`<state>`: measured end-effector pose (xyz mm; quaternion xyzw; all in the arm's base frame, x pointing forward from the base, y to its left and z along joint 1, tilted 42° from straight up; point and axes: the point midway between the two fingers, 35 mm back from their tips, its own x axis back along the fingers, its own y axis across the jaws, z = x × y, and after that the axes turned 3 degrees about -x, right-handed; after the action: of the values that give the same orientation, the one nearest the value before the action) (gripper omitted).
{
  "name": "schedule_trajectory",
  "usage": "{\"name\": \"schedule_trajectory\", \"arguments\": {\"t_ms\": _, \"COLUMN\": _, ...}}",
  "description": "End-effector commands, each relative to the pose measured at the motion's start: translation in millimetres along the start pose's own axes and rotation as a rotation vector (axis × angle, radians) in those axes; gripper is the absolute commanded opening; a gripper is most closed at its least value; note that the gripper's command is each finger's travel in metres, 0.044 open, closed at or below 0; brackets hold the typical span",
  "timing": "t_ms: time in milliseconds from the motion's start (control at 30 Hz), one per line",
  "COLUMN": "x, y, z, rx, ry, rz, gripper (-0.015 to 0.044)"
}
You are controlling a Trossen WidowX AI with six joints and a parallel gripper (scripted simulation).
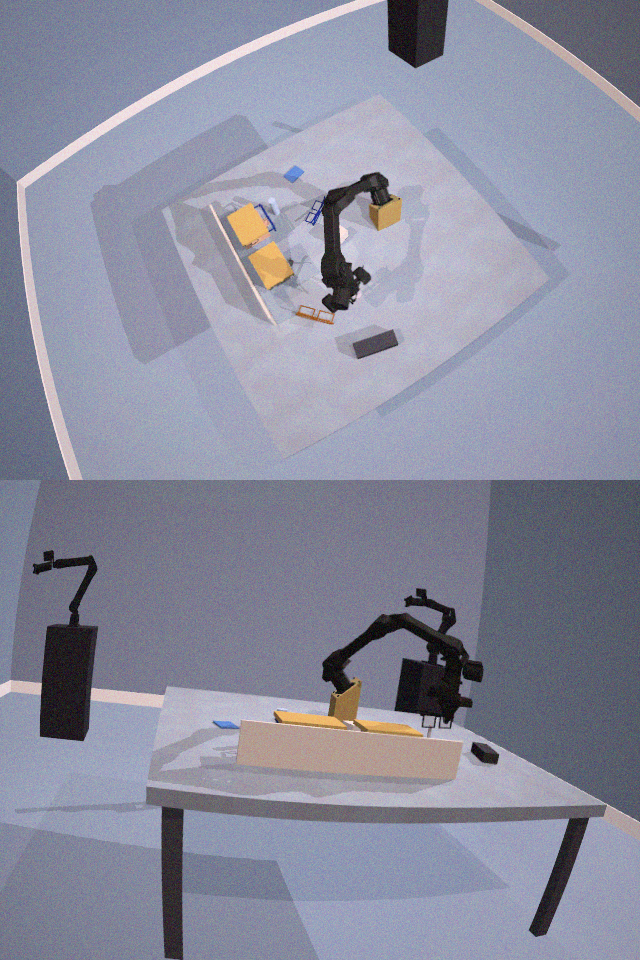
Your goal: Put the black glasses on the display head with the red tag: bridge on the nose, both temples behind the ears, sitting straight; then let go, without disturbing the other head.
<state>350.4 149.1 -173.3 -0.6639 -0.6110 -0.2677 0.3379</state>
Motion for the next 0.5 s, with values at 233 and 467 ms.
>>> {"name": "schedule_trajectory", "arguments": {"t_ms": 233, "x": -44, "y": -4, "z": -1, "rx": 0.009, "ry": -0.014, "rz": 0.012, "gripper": 0.0}}
{"name": "schedule_trajectory", "arguments": {"t_ms": 467, "x": -44, "y": -2, "z": -4, "rx": 0.009, "ry": -0.014, "rz": 0.011, "gripper": 0.0}}
